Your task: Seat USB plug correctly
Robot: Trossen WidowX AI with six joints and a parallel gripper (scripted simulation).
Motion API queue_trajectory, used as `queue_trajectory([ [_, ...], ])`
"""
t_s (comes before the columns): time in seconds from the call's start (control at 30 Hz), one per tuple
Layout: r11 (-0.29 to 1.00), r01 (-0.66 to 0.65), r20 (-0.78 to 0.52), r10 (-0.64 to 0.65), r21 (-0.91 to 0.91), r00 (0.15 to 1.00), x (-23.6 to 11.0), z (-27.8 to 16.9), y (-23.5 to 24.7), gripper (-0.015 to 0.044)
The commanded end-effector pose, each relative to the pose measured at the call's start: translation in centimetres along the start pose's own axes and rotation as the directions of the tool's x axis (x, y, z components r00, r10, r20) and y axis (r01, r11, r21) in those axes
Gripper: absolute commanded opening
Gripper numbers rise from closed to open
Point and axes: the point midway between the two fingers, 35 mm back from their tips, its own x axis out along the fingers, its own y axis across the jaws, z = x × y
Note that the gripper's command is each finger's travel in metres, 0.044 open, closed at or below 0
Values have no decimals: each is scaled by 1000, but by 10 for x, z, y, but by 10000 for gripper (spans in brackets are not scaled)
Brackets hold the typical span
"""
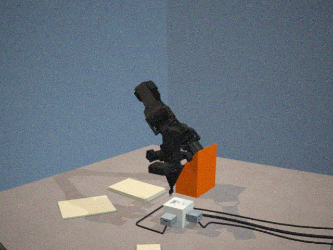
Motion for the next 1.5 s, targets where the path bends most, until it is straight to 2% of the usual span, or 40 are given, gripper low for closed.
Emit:
queue_trajectory([
  [0.0, 1000, 2, -6, -2, -4, 1000, 1, -1, -1, 0],
  [1.47, 1000, 2, -38, -2, -1, 999, 6, -3, 0, 0],
])
